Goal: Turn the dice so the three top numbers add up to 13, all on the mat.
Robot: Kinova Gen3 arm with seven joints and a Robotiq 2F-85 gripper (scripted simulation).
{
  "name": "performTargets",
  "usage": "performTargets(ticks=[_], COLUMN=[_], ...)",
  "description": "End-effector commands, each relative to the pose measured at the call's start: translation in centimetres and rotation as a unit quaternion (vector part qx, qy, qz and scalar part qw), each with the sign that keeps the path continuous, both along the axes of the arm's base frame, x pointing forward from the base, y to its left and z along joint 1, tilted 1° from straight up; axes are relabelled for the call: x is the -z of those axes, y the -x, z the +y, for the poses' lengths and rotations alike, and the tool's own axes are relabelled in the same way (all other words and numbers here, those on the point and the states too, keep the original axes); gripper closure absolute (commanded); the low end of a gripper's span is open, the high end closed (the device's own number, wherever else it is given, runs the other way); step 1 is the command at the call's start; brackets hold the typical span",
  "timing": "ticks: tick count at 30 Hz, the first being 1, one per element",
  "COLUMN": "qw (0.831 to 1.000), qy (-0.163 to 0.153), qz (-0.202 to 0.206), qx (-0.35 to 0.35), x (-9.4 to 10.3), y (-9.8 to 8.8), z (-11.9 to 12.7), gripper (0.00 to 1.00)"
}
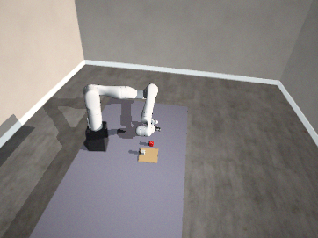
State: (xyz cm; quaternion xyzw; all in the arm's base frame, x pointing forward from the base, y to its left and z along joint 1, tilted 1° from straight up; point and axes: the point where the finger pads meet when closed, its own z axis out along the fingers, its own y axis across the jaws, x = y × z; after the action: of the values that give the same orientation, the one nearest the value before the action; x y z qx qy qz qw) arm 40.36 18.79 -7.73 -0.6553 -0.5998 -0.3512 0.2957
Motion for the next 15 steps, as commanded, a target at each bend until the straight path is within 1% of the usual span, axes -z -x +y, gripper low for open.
performTargets(ticks=[1,4,7,11,15], qw=[1.0,0.999,0.998,0.998,0.998], qy=[-0.012,-0.037,-0.054,-0.065,-0.068], qz=[0.004,0.0,-0.004,-0.007,-0.007], qx=[0.013,0.013,0.013,0.013,0.014], x=[0.6,0.53,0.46,0.4,0.39], y=[-0.33,-0.35,-0.37,-0.38,-0.39], z=[-1.51,-1.54,-1.59,-1.64,-1.65], gripper=[0.74,0.74,0.74,0.74,0.74])
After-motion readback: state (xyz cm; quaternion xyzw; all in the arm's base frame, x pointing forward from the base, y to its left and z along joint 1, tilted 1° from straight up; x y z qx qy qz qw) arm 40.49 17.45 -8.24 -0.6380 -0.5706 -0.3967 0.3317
